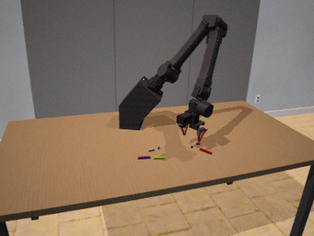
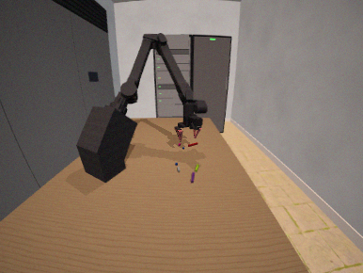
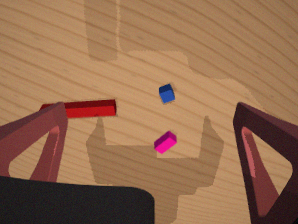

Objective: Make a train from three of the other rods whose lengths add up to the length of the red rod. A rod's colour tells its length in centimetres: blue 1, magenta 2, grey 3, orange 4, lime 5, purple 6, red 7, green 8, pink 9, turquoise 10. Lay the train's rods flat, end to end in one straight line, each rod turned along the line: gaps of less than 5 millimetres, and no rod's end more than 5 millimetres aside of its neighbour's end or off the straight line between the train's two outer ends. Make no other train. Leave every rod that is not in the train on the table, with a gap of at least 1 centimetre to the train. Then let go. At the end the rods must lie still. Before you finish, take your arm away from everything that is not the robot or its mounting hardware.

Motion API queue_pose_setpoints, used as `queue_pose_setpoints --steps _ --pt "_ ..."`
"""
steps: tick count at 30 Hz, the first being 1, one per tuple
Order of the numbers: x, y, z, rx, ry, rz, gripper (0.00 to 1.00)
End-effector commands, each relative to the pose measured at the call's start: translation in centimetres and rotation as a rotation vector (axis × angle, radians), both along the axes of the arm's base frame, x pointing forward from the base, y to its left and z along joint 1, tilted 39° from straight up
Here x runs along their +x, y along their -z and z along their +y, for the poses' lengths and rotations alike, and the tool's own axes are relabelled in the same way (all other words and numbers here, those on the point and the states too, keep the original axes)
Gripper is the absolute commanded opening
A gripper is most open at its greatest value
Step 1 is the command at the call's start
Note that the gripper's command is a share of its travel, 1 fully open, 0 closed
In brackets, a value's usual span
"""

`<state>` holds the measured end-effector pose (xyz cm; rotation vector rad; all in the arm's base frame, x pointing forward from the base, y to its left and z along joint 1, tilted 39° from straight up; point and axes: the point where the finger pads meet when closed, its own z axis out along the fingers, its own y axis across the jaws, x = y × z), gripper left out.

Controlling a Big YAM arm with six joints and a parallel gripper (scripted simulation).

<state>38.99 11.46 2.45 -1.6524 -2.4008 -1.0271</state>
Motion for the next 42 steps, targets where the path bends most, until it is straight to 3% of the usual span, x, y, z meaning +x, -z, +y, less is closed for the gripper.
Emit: queue_pose_setpoints --steps 1,3,4,13,14,20,21,30,31,42 --pt "1.0 -1.2 -0.2 -0.012 -0.017 -0.053 1.00" --pt "1.0 -1.2 -0.2 -0.012 -0.017 -0.053 1.00" --pt "-0.3 -1.1 0.9 -0.046 -0.110 -0.111 1.00" --pt "0.3 -1.3 0.4 -0.045 -0.098 -0.111 1.00" --pt "-0.9 -1.2 1.4 -0.076 -0.182 -0.162 1.00" --pt "-0.9 -1.3 1.4 -0.074 -0.183 -0.159 1.00" --pt "-1.4 -1.2 1.8 -0.100 -0.240 -0.203 1.00" --pt "-2.3 -1.3 2.3 -0.131 -0.322 -0.255 1.00" --pt "-2.3 -1.2 2.3 -0.131 -0.322 -0.253 0.24" --pt "-1.6 -1.5 2.0 -0.133 -0.311 -0.260 0.24"
